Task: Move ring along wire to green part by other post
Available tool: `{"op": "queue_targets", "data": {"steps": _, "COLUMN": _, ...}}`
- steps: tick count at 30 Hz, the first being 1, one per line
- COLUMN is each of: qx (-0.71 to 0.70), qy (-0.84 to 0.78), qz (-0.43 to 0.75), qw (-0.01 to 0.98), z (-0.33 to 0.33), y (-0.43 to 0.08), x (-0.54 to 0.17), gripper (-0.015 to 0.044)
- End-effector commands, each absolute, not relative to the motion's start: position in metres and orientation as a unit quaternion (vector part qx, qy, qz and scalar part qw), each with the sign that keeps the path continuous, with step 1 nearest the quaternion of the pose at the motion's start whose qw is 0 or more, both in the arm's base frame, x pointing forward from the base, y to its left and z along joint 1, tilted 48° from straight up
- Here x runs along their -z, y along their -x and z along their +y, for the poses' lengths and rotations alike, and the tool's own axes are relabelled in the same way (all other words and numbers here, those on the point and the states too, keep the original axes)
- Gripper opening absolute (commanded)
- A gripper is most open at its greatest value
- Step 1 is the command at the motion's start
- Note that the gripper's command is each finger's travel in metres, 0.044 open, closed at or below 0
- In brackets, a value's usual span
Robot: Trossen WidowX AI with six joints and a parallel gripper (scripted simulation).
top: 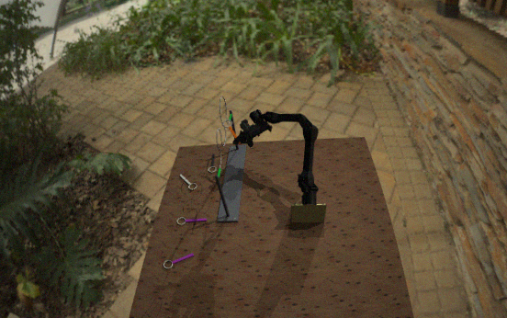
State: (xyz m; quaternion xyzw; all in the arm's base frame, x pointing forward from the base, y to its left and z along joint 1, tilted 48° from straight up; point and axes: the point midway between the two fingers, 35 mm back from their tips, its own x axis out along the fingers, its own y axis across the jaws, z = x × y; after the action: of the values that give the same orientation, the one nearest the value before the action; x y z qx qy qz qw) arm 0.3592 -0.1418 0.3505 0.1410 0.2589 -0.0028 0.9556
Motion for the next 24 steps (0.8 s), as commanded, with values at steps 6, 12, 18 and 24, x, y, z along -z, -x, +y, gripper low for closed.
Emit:
{"op": "queue_targets", "data": {"steps": 6, "qx": -0.025, "qy": -0.238, "qz": 0.249, "qw": 0.939, "z": -0.112, "y": -0.361, "x": -0.362, "gripper": -0.015}}
{"op": "queue_targets", "data": {"steps": 12, "qx": -0.04, "qy": -0.297, "qz": 0.242, "qw": 0.923, "z": -0.096, "y": -0.362, "x": -0.372, "gripper": -0.015}}
{"op": "queue_targets", "data": {"steps": 18, "qx": -0.052, "qy": -0.347, "qz": 0.236, "qw": 0.906, "z": -0.084, "y": -0.364, "x": -0.381, "gripper": -0.015}}
{"op": "queue_targets", "data": {"steps": 24, "qx": -0.064, "qy": -0.393, "qz": 0.23, "qw": 0.888, "z": -0.073, "y": -0.365, "x": -0.392, "gripper": -0.015}}
